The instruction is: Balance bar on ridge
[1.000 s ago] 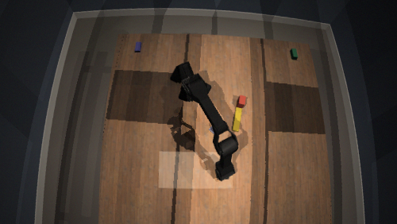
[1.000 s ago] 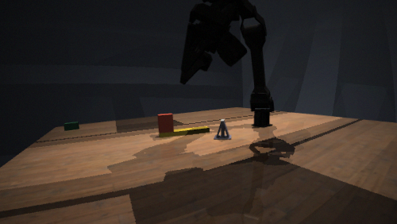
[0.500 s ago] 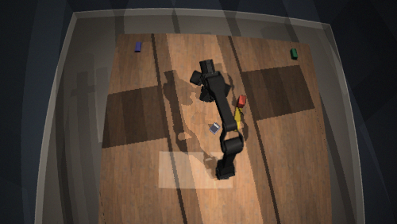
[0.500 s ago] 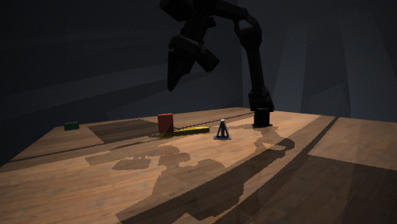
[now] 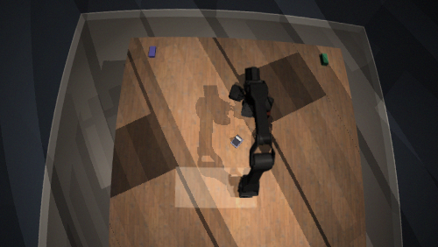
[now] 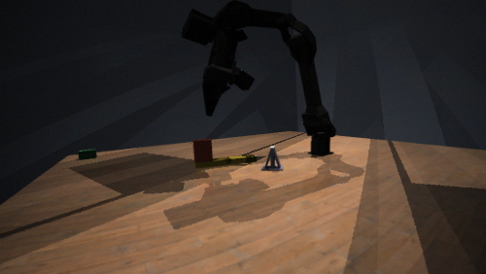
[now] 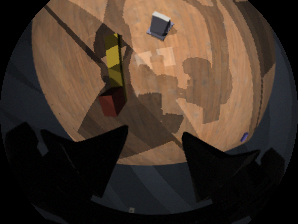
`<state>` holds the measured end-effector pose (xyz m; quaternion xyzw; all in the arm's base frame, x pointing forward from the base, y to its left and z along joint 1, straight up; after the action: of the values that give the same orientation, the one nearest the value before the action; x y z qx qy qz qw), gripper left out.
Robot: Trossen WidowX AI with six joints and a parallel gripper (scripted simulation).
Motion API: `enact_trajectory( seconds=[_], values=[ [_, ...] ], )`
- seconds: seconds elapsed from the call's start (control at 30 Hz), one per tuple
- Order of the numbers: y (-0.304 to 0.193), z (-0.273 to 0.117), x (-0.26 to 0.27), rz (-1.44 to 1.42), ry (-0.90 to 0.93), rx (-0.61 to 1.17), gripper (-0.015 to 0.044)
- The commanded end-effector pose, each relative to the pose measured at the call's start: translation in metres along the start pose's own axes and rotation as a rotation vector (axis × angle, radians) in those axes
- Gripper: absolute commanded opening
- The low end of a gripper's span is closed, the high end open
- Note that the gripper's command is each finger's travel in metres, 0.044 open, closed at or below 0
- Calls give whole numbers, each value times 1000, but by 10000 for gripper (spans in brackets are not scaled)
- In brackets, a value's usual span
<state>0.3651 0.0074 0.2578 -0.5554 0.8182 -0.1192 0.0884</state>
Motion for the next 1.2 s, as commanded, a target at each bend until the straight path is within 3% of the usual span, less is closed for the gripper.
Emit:
enact_trajectory(
  seconds=[0.0,0.73,1.17],
  values=[
    [1,2,17,-17,6,-45,315],
    [15,4,109,-64,-6,-253,315],
    [33,82,109,-64,-6,-253,315]
  ],
)
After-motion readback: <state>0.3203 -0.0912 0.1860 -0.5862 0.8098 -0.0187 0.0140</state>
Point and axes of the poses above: the point midway between the two fingers, 35 mm back from their tips, its own z axis out along the fingers, its own x axis across the jaws, y = z × x, the point moved 7 cm from there along -z, back along the fingers, and after that the axes turned 2 degrees about z, right-handed, at the moved point
